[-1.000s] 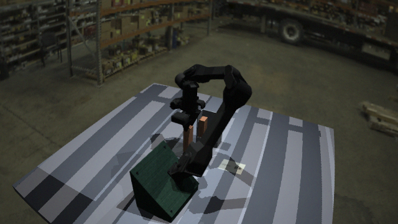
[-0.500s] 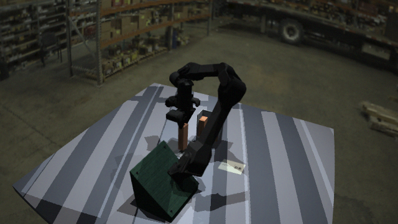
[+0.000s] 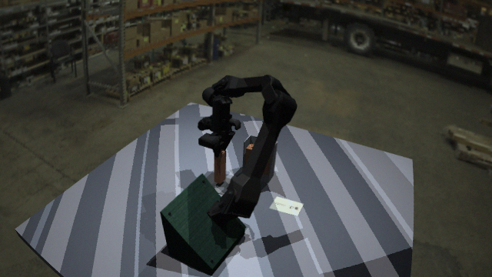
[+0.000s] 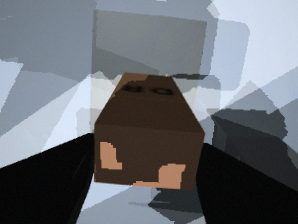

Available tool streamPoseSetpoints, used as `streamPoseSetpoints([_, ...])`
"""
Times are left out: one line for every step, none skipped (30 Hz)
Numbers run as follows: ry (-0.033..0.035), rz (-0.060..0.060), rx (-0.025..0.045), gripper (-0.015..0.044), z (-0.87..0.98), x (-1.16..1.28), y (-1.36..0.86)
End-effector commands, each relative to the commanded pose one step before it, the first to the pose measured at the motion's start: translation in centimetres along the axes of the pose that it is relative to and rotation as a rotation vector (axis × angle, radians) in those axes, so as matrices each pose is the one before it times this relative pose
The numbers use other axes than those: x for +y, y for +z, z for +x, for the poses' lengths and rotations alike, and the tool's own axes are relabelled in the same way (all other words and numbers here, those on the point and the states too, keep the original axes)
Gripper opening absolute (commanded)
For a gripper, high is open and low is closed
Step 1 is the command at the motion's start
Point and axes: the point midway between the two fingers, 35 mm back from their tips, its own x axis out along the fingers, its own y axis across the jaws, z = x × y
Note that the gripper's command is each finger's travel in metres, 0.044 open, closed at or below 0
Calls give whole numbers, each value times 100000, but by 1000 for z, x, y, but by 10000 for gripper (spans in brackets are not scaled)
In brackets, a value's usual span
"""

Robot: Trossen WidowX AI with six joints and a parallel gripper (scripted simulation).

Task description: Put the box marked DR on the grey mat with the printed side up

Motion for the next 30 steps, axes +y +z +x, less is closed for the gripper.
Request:
streamPoseSetpoints([-269,137,-484,158,-215,69,759])
streamPoseSetpoints([-24,-11,5,158,1,7,175])
streamPoseSetpoints([-24,-11,5,158,2,8,175])
streamPoseSetpoints([-24,-11,6,158,3,9,175])
streamPoseSetpoints([-24,-11,6,158,3,10,175])
streamPoseSetpoints([-24,-10,6,158,4,10,175])
streamPoseSetpoints([-24,-10,7,158,4,11,175])
streamPoseSetpoints([-24,-10,7,158,5,12,175])
streamPoseSetpoints([-24,-10,8,158,6,13,175])
streamPoseSetpoints([-24,-10,8,158,6,14,175])
streamPoseSetpoints([-24,-10,8,158,7,15,175])
streamPoseSetpoints([-24,-10,9,158,8,16,175])
streamPoseSetpoints([-24,-9,9,158,8,17,175])
streamPoseSetpoints([-24,-9,9,158,9,18,175])
streamPoseSetpoints([-24,-9,10,158,10,19,175])
streamPoseSetpoints([-24,-9,10,158,10,20,175])
streamPoseSetpoints([-24,-9,11,158,11,21,175])
streamPoseSetpoints([-24,-9,11,158,12,22,175])
streamPoseSetpoints([-24,-9,11,158,12,23,175])
streamPoseSetpoints([-24,-8,12,158,13,23,175])
streamPoseSetpoints([-24,-8,12,158,13,24,175])
streamPoseSetpoints([-20,-7,10,158,12,21,144])
streamPoseSetpoints([-12,-4,6,158,7,13,86])
streamPoseSetpoints([-4,-1,2,158,2,4,29])
streamPoseSetpoints([0,0,1,158,28,0,0])
streamPoseSetpoints([-1,1,2,158,83,-1,1])
streamPoseSetpoints([-2,2,4,158,138,-1,1])
streamPoseSetpoints([0,0,1,158,24,-1,0])
streamPoseSetpoints([-1,1,2,158,72,-2,1])
streamPoseSetpoints([-2,2,3,158,120,-2,1])
